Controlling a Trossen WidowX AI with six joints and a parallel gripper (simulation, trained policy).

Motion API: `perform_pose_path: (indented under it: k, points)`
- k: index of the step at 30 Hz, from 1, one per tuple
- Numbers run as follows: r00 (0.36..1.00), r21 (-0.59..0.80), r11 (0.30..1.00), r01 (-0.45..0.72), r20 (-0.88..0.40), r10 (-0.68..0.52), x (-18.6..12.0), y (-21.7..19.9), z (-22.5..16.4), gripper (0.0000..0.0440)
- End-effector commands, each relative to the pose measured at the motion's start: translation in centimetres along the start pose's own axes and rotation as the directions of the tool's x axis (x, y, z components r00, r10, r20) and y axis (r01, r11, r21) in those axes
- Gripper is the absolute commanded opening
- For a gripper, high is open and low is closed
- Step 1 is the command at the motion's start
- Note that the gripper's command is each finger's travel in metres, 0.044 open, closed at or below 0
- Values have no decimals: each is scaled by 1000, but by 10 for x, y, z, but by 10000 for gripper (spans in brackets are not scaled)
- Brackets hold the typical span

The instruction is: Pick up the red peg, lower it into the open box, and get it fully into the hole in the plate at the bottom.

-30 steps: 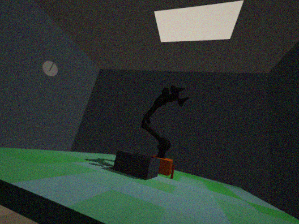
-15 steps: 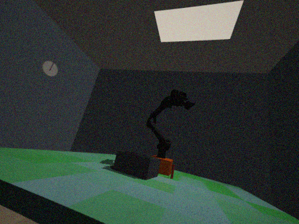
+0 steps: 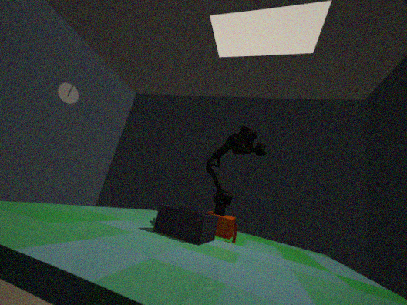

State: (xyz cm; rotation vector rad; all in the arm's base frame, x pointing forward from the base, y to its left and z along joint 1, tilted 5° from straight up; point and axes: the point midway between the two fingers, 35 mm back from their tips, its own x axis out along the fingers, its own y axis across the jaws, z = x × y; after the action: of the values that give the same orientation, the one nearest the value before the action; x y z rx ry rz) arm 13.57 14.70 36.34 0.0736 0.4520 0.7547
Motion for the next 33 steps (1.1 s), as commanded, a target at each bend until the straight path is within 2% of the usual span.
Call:
perform_pose_path:
  k: [1, 9, 17, 25, 33]
  points:
    - [994, 95, 993, 68, -90, -60, 17, -13, -18, 440]
    - [951, 259, 938, 228, -264, -159, 38, -38, -55, 440]
    - [868, 375, 833, 407, -442, -225, 52, -58, -93, 440]
    - [747, 427, 686, 588, -613, -258, 60, -73, -132, 440]
    - [587, 404, 511, 759, -765, -266, 65, -84, -170, 440]
